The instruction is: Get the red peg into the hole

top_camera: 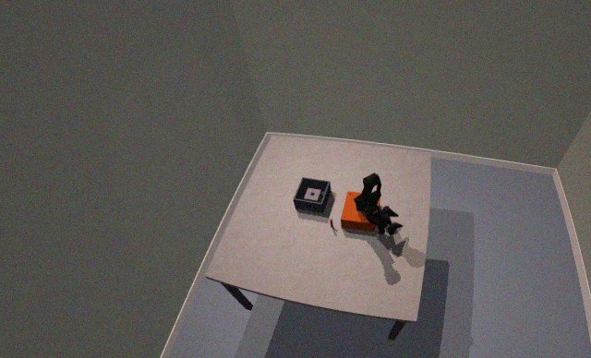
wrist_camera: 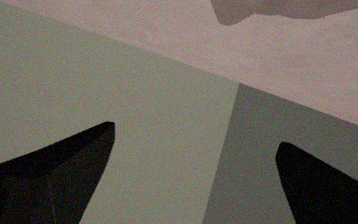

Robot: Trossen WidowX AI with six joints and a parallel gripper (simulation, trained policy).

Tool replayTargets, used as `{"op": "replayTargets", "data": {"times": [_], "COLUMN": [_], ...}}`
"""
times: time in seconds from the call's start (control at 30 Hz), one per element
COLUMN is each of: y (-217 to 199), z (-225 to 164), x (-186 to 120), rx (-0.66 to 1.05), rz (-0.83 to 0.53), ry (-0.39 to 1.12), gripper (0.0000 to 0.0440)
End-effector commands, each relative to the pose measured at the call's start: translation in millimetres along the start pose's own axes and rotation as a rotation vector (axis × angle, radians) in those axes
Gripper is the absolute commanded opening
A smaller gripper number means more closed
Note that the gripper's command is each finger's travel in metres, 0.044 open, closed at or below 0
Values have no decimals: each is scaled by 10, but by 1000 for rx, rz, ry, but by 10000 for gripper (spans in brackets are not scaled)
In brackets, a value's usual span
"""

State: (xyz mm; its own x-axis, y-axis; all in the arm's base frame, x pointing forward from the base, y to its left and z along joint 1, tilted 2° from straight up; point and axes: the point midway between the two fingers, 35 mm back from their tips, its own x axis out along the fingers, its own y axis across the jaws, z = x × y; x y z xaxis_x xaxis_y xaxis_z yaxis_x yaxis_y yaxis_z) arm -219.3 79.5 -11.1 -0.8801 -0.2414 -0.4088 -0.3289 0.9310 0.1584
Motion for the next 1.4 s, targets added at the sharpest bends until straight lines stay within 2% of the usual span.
{"op": "replayTargets", "data": {"times": [0.0,0.07,0.33,0.63,0.83,1.0,1.17,1.37], "y": [74,245,989,1806,2207,2381,2395,2211], "z": [32,103,325,403,398,402,401,368], "x": [-3,-20,-233,-768,-1331,-1898,-2510,-3203], "rx": [-18,-47,-152,-270,-307,-292,-241,-146], "rz": [23,72,255,424,514,573,612,630], "ry": [-18,-59,-240,-475,-656,-815,-971,-1139], "gripper": [415,439,440,440,440,440,440,440]}}
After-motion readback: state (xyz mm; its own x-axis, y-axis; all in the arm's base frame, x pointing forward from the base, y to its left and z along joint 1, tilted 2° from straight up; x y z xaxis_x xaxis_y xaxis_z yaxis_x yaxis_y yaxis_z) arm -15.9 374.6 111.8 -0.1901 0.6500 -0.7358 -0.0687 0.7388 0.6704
